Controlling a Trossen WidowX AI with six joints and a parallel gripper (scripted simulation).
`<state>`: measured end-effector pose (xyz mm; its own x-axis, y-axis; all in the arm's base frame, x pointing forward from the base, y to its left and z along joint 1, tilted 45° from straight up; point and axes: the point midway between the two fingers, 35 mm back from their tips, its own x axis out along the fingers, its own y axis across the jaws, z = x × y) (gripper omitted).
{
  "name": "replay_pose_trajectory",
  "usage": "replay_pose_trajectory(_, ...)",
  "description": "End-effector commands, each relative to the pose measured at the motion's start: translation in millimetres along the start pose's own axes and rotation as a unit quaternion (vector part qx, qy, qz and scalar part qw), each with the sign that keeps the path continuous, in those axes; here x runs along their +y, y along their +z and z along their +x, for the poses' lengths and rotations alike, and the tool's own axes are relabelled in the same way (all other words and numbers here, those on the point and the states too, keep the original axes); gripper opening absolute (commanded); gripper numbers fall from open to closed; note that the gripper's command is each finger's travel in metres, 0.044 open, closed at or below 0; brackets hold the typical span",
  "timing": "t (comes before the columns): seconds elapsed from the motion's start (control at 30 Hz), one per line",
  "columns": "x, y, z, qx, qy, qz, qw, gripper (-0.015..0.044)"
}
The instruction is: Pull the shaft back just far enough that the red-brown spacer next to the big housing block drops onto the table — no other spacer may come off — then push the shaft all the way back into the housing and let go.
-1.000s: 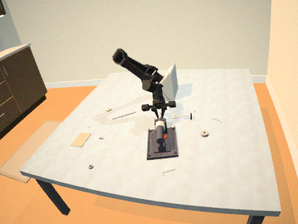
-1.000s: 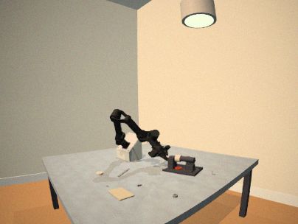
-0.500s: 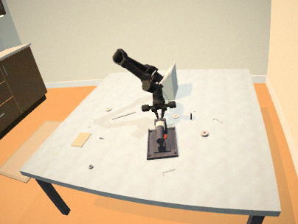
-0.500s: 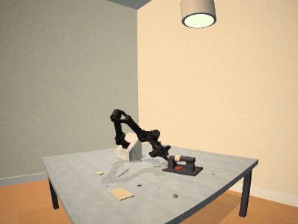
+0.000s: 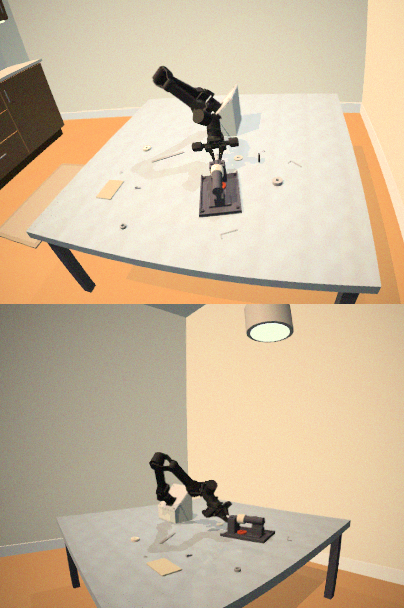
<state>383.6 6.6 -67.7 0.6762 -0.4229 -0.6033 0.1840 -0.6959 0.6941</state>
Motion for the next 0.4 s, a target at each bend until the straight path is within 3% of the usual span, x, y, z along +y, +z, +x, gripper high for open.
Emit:
replay_pose_trajectory(0.0,0.0,0.0,0.0,0.0,0.0,0.0,1.0,0.0053)
replay_pose_trajectory(0.37,0.0,-0.3,-2.0,0.0,0.0,0.0,1.0,0.0341)
